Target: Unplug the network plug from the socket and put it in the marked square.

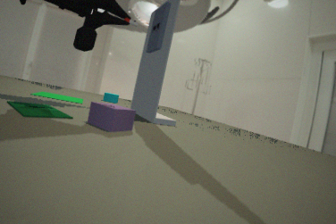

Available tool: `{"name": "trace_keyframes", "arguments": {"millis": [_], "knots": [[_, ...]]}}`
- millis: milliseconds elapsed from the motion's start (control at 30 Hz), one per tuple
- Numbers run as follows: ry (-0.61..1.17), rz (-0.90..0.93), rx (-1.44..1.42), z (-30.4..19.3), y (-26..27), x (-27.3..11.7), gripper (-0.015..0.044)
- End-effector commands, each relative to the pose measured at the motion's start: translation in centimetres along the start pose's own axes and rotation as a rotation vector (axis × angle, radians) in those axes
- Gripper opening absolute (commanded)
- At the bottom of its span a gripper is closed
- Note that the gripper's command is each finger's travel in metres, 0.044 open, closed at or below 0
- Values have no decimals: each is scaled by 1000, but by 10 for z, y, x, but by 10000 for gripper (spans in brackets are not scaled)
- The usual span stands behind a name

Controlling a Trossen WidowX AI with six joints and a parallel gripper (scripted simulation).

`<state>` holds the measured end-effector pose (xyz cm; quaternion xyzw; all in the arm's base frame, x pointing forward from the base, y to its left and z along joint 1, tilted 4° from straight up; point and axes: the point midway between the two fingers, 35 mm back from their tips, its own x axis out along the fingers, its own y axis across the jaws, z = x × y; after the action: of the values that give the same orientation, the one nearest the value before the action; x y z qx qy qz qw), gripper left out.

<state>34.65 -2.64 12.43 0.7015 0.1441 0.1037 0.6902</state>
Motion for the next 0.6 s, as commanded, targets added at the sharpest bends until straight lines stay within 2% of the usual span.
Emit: {"name": "trace_keyframes", "arguments": {"millis": [0, 567], "knots": [[4, 8, -11, -1, 3, -4, 0], [1, 2, -2, -1, 15, -8, 0]]}}
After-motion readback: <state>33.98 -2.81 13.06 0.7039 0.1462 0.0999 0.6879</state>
